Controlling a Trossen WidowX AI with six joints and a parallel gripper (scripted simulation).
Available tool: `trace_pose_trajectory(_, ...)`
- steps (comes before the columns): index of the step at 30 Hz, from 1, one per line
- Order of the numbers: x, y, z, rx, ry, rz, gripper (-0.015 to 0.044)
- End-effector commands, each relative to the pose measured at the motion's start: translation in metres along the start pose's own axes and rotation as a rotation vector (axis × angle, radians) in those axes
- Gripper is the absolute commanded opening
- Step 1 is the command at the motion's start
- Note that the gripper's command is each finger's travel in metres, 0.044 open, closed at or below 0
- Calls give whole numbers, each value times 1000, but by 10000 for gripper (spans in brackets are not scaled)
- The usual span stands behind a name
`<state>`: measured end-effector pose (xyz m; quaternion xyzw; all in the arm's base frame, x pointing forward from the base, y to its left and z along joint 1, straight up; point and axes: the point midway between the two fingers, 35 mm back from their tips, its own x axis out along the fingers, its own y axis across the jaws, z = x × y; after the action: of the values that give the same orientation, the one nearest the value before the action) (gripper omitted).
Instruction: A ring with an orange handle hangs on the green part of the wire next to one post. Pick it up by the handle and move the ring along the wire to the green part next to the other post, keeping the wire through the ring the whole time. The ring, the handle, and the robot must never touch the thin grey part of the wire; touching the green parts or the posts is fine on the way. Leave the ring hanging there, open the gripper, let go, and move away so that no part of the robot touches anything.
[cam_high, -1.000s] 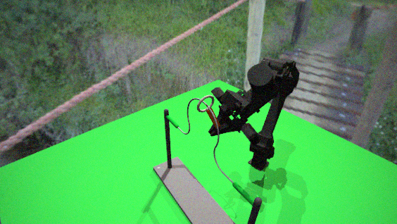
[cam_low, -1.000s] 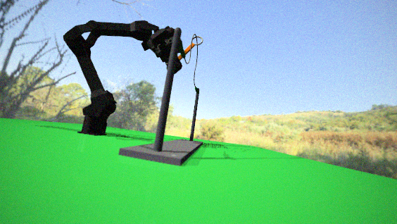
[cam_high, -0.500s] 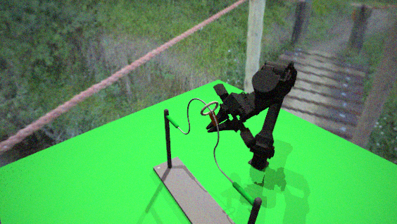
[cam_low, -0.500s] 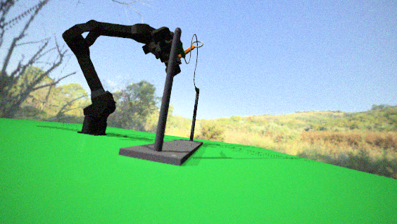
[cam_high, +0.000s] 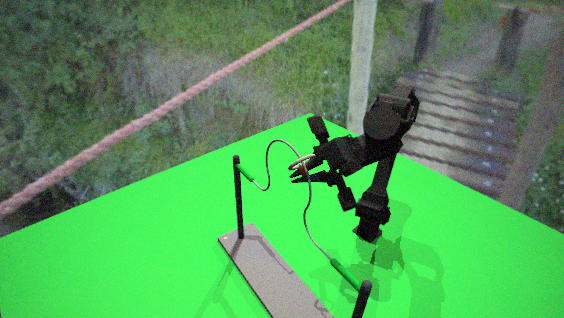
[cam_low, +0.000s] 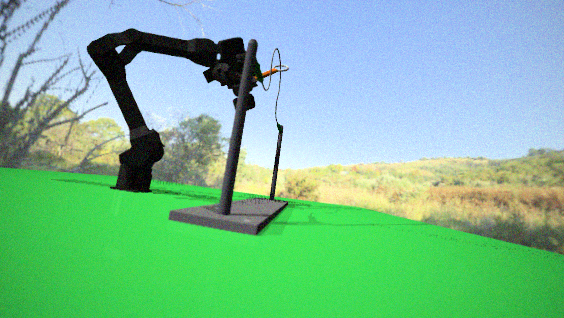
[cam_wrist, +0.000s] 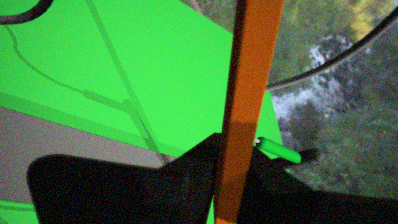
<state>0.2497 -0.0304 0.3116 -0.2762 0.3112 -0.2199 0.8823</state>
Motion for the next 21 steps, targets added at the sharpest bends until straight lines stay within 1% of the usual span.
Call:
trace_pose_trajectory(1,0,-2,-1,-45,-6,-37,-150)
trace_pose_trajectory(21,0,-13,1,-271,-40,-219,-150)
